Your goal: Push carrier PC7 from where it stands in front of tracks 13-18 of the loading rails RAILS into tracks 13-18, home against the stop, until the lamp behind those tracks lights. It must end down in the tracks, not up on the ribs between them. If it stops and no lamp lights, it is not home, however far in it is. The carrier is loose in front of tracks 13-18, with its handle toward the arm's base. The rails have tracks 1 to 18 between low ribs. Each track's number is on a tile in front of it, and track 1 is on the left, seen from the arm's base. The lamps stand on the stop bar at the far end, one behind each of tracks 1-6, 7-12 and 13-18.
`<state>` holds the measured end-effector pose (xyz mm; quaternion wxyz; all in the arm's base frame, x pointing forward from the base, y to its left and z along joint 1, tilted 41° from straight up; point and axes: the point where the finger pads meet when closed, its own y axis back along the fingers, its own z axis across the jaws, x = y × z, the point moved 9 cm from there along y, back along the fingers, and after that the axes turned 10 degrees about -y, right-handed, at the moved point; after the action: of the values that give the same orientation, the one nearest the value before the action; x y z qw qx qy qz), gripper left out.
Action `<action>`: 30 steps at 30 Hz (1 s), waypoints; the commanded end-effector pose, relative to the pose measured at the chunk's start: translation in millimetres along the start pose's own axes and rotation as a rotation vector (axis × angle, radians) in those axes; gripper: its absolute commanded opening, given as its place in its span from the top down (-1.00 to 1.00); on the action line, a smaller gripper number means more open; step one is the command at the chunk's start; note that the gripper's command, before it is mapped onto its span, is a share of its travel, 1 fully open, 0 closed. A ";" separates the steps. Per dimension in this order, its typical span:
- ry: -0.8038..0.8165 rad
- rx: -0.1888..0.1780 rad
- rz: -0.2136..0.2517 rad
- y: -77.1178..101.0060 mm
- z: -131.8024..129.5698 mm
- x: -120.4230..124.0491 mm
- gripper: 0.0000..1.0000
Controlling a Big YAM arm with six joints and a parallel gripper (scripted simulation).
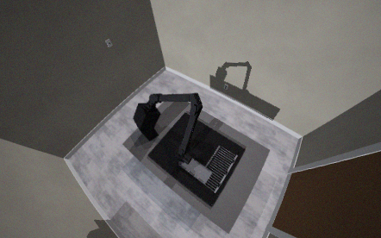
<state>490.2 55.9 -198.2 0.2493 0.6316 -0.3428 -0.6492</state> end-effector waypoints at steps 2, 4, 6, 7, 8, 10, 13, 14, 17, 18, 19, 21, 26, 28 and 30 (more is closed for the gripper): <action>0.000 0.050 -0.003 4.0 -33.1 -1.9 1.00; 0.003 0.052 -0.003 3.7 -35.3 -2.4 1.00; 0.002 0.050 -0.003 3.2 -36.8 -2.8 1.00; 0.003 0.051 -0.003 3.1 -38.0 -3.0 1.00; 0.003 0.050 -0.003 2.8 -38.7 -3.2 1.00; 0.004 0.049 -0.003 2.4 -40.5 -3.9 1.00; 0.005 0.049 -0.003 2.2 -43.5 -5.0 1.00; 0.005 0.049 -0.003 2.2 -43.5 -5.0 1.00; 0.007 0.050 -0.004 2.1 -45.8 -5.7 1.00; 0.003 0.045 -0.003 2.2 -46.0 -5.7 1.00; 0.005 0.048 -0.003 2.2 -47.4 -6.0 1.00; 0.007 0.050 -0.004 2.4 -49.9 -6.5 1.00; 0.007 0.049 -0.004 2.5 -54.8 -7.7 1.00; 0.007 0.050 -0.004 2.6 -57.0 -8.1 1.00; 0.007 0.050 -0.004 2.8 -58.9 -8.5 1.00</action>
<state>515.7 55.0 -193.9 0.2506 0.6308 -0.3419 -0.6499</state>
